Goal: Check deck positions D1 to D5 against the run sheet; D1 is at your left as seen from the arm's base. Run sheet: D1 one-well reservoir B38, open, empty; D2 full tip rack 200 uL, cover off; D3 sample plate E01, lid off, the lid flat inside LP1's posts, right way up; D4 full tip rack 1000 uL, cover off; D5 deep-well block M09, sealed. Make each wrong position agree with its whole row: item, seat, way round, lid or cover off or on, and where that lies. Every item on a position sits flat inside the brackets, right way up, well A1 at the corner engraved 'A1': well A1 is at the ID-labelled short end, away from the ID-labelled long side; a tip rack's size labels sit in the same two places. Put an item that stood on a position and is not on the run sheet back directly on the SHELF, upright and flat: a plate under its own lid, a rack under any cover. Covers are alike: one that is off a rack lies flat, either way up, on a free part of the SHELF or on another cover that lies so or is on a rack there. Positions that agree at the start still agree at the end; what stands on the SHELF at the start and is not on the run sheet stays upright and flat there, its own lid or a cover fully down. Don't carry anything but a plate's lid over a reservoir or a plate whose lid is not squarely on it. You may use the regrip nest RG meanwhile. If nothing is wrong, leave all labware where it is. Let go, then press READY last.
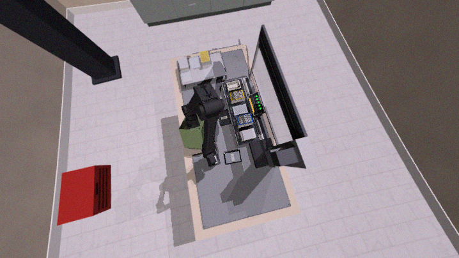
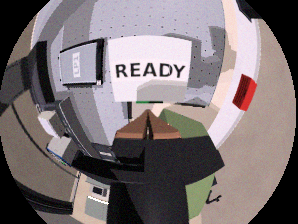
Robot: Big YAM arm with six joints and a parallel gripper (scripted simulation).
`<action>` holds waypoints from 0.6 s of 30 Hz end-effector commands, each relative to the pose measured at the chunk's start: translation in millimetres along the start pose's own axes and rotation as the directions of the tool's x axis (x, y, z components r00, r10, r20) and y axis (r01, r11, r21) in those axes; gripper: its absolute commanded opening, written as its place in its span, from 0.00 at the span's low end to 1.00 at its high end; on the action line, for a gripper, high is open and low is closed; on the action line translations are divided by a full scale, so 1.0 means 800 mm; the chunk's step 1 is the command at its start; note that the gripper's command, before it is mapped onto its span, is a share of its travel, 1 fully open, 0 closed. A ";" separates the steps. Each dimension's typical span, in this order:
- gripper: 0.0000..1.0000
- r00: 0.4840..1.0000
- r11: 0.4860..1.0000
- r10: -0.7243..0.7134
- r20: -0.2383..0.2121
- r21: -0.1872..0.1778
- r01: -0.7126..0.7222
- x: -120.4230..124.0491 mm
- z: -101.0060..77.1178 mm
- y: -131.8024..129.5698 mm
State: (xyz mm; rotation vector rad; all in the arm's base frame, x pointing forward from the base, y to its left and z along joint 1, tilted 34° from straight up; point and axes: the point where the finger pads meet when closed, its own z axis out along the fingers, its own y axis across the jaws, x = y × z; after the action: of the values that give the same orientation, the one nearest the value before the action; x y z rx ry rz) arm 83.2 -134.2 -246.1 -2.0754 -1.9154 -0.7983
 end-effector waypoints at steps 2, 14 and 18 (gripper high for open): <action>0.00 1.000 1.000 0.003 0.001 -0.006 -0.003 -0.015 -0.001 -0.004; 0.00 1.000 1.000 0.006 -0.006 -0.005 -0.006 -0.022 0.000 -0.005; 0.00 1.000 1.000 0.003 0.002 -0.006 -0.003 -0.030 -0.001 -0.004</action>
State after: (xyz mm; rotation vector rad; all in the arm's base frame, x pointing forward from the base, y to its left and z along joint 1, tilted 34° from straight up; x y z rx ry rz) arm 82.8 -145.1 -253.2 -2.0711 -1.9133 -0.8025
